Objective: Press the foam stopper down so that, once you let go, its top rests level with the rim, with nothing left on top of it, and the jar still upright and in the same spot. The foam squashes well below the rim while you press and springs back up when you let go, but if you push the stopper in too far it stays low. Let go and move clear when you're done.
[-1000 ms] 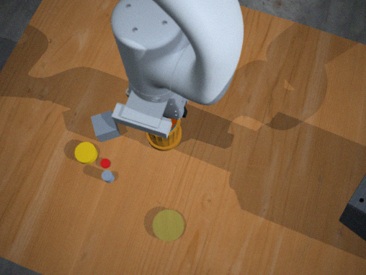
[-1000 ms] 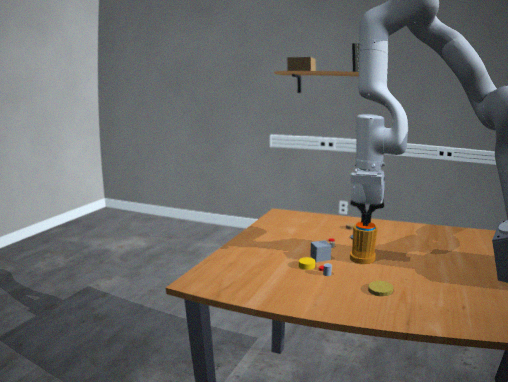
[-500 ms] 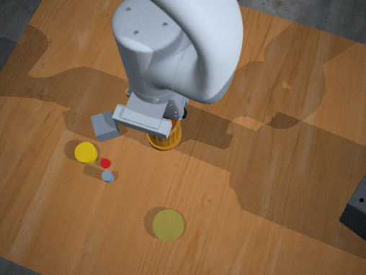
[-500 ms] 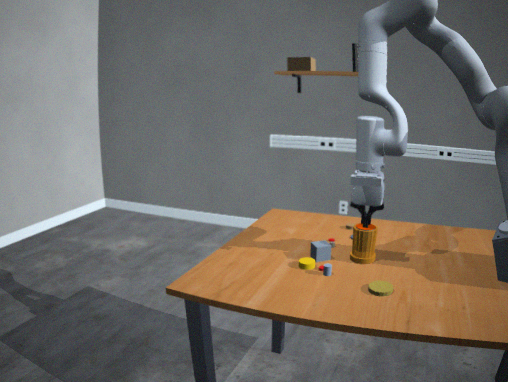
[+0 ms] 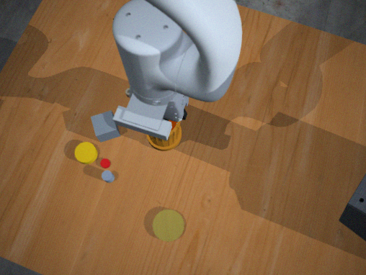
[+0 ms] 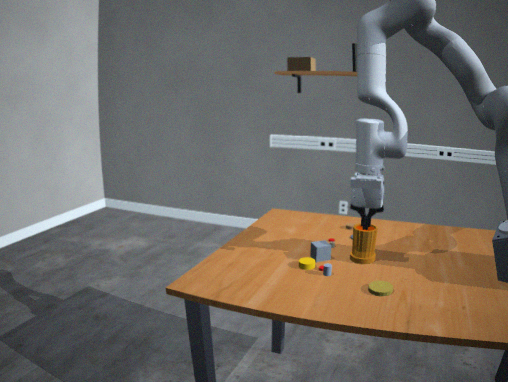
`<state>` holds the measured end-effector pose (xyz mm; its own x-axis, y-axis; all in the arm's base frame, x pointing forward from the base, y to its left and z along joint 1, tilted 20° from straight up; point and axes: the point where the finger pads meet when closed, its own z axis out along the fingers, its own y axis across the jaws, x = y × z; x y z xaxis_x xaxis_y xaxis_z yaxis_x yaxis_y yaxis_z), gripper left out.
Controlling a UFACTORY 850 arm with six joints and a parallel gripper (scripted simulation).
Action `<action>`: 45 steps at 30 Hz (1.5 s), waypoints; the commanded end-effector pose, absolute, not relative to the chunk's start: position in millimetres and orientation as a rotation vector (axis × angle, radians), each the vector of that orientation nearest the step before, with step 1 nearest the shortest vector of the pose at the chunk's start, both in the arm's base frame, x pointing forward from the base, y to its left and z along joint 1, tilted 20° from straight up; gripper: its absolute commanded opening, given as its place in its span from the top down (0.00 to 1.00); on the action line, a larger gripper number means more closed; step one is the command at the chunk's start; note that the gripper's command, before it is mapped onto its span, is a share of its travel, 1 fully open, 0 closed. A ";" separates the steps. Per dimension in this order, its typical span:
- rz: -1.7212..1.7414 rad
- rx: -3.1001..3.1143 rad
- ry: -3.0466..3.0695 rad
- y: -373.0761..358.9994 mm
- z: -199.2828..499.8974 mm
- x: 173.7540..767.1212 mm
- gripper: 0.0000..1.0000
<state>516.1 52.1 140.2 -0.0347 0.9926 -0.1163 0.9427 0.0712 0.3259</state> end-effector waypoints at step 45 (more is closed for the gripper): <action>0.231 1.935 2.044 50.1 120.3 523.8 1.00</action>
